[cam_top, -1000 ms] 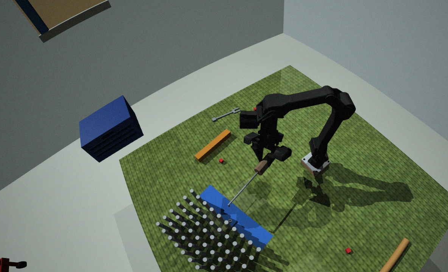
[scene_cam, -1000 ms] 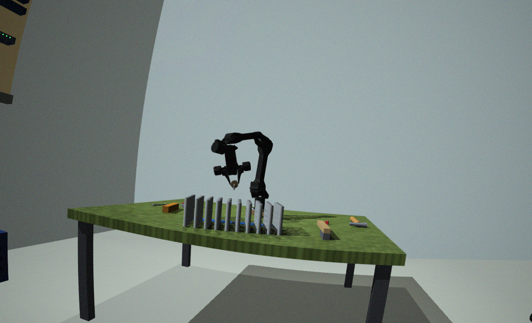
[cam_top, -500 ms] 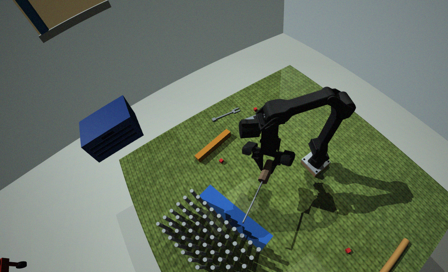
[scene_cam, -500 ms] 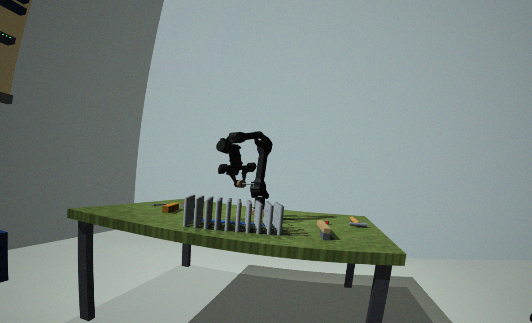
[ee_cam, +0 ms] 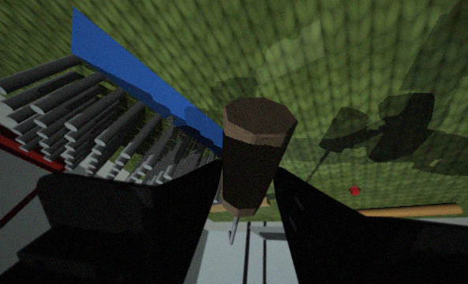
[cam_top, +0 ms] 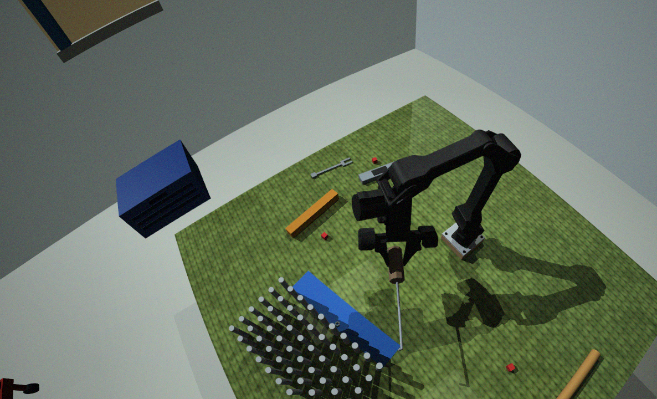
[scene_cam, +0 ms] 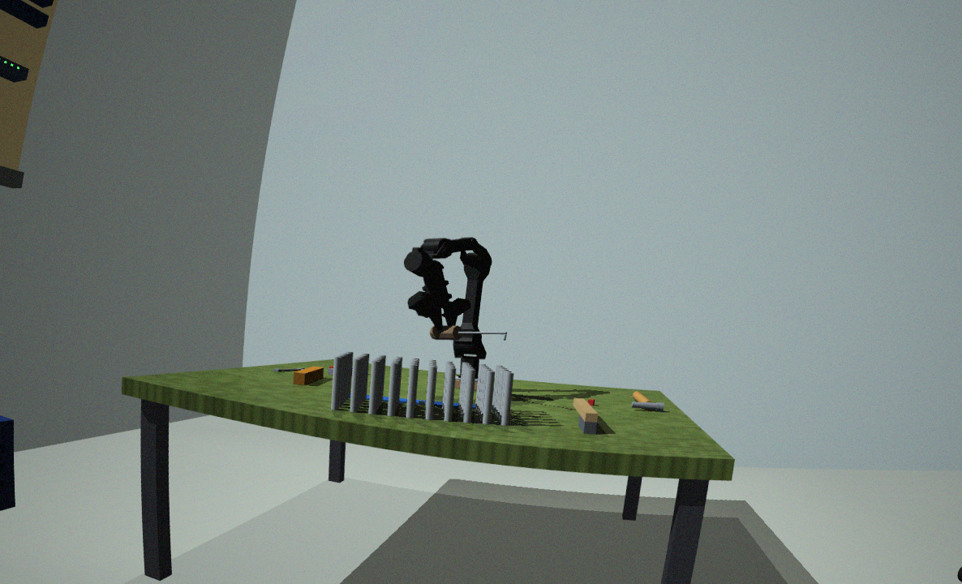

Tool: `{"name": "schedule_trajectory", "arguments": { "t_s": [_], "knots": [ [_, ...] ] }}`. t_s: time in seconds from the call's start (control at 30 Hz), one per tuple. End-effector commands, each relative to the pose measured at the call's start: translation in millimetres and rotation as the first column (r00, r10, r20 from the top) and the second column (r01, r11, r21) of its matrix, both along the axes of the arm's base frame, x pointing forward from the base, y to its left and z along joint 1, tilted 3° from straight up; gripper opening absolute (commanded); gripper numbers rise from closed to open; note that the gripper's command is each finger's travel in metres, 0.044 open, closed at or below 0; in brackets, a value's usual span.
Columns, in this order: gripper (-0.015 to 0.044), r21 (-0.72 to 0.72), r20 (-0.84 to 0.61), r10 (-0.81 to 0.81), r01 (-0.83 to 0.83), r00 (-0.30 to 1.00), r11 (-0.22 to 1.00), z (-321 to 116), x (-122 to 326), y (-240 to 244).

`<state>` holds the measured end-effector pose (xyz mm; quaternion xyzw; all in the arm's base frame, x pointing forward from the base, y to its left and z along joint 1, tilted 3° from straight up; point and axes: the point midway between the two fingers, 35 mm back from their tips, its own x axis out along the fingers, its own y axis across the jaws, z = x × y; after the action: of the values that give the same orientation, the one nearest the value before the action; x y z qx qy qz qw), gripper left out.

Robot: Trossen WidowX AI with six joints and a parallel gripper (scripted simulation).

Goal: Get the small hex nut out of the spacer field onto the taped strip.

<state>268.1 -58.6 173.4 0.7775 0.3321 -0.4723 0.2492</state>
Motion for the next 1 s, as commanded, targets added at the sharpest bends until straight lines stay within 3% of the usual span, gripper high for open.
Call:
{"name": "schedule_trajectory", "arguments": {
  "t_s": [0.0, 0.47, 0.97],
  "knots": [
    [0.0000, -0.054, 0.035, 0.143, -0.141, 0.989, 0.988, 0, 6, 7],
    [0.0000, -0.239, 0.084, 0.560, -0.529, 0.824, 0.814, 0, 19, 32],
    [0.0000, -0.431, 0.051, 0.883, -0.788, 0.466, 0.440, 0, 32, 61]
  ]
}}
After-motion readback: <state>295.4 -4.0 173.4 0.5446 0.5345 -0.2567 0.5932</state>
